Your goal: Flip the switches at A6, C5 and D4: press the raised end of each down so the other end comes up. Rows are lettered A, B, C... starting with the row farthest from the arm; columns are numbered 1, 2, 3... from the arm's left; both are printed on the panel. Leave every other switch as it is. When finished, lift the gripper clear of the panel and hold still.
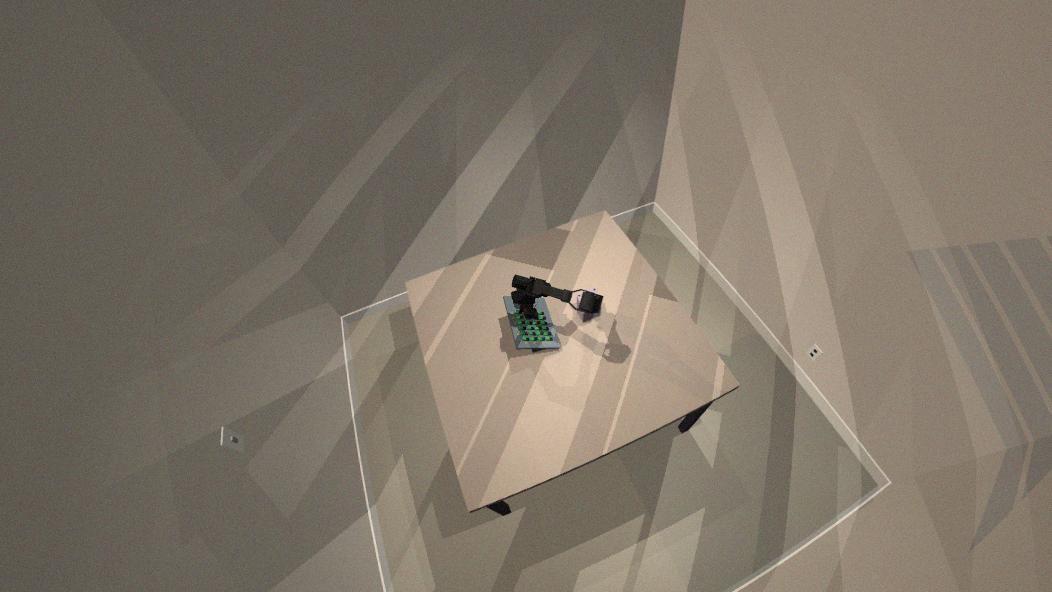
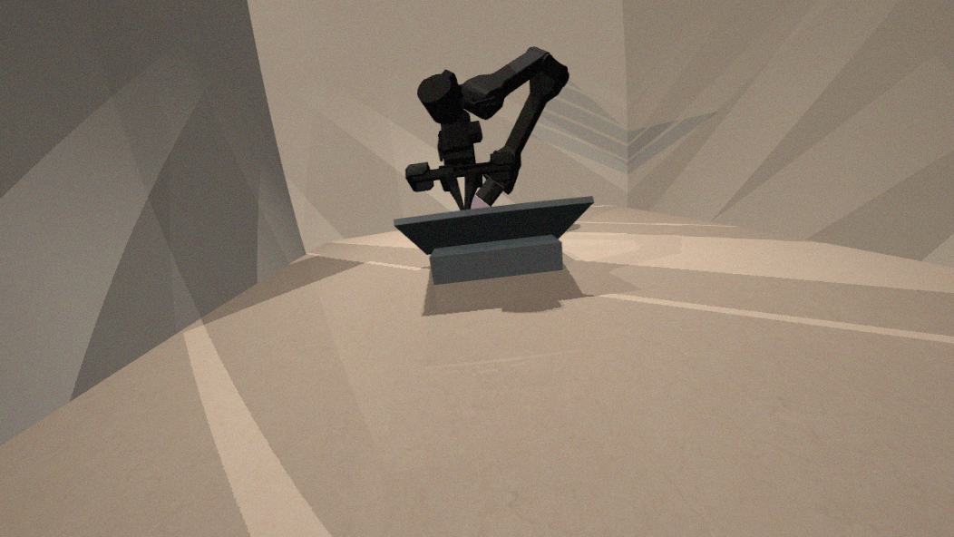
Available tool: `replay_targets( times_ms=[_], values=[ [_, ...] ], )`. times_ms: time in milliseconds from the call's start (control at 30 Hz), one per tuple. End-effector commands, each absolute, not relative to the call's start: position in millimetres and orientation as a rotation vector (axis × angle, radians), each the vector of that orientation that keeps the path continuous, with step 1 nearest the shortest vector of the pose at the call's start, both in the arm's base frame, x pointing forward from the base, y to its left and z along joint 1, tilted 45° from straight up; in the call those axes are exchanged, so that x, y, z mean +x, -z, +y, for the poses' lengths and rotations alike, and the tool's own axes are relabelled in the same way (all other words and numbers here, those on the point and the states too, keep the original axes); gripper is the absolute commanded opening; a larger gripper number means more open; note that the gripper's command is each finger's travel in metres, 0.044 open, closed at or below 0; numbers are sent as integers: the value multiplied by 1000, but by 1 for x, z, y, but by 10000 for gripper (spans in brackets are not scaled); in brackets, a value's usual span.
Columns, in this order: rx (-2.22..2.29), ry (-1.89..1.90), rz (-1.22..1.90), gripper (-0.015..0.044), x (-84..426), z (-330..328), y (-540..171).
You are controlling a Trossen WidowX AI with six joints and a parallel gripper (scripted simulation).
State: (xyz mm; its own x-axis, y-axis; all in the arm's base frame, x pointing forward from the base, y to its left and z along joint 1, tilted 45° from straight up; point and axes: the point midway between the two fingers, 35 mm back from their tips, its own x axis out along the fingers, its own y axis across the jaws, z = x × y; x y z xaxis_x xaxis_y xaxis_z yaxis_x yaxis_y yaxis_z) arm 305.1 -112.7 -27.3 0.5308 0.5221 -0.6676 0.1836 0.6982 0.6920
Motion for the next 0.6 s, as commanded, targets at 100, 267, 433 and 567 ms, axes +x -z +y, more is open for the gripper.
replay_targets(
  times_ms=[100,267,433,567],
  values=[
    [807,-230,1018,0,306,-111,28],
    [807,-230,1018,0,306,-111,29],
    [801,-230,1026,0,298,-123,17],
    [805,-238,1045,0,275,-146,-13]
  ],
)
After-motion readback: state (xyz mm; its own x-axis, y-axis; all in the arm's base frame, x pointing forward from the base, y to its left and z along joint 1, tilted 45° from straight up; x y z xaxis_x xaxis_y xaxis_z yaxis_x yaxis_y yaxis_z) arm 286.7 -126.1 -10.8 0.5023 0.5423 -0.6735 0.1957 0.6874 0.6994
